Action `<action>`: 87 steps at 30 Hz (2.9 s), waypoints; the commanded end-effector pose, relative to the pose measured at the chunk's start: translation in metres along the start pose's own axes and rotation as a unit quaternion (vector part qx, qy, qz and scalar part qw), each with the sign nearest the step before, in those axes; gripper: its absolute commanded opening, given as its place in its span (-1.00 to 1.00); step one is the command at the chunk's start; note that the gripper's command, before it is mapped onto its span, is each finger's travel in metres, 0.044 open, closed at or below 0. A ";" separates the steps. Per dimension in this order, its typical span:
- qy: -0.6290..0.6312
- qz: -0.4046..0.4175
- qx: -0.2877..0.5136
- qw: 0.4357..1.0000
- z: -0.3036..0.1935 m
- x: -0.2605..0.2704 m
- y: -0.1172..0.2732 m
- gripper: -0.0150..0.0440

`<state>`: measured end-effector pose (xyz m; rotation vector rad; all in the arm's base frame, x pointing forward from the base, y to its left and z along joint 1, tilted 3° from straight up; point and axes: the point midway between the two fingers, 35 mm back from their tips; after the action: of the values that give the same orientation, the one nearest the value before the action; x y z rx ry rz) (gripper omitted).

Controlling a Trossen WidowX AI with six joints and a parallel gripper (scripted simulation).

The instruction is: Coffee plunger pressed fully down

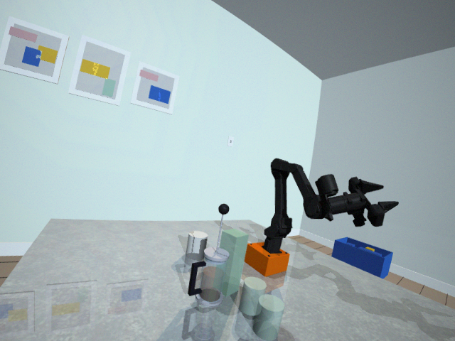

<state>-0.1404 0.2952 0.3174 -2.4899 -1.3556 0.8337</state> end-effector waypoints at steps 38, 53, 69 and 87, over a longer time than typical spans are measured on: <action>-0.481 0.144 0.854 0.133 -0.189 0.042 0.399 1.00; -0.455 0.099 0.881 0.081 -0.136 0.051 0.436 1.00; -0.455 0.098 0.881 0.082 -0.139 0.069 0.449 1.00; -0.455 0.098 0.881 0.082 -0.139 0.083 0.459 0.47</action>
<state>0.2992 0.1180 0.2113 0.2255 0.6030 1.9696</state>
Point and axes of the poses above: the point midway between the two fingers, 35 mm back from their tips, its own y axis back along the fingers, its own x axis across the jaws, z = x × y, and after that the axes turned 9 degrees about y, right-handed
